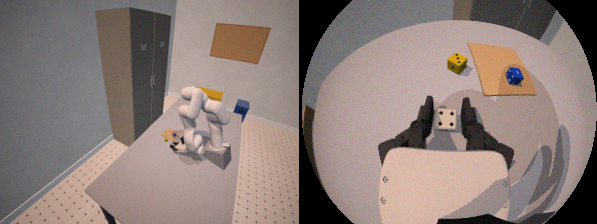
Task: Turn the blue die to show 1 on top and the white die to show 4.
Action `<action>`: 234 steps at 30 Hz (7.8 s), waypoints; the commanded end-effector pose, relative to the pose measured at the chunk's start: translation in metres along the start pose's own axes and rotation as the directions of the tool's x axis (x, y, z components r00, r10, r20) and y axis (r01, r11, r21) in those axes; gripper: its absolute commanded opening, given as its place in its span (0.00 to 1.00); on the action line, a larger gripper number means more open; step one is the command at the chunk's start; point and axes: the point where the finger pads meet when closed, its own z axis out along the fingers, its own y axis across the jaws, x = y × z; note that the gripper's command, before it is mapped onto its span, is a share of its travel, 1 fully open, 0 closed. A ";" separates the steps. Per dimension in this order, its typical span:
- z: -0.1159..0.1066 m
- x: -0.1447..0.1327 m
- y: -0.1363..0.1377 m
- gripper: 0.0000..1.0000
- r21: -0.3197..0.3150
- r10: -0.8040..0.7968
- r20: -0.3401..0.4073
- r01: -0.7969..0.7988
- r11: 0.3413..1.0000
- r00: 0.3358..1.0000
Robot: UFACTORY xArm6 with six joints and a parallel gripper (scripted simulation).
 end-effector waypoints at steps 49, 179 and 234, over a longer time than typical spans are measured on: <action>-0.049 0.000 0.000 0.42 0.001 0.001 -0.001 -0.001 1.000 1.000; -0.045 0.105 -0.001 1.00 0.078 -0.087 0.879 0.039 0.996 0.468; -0.041 0.088 -0.002 1.00 0.872 -0.991 0.121 0.470 0.137 0.063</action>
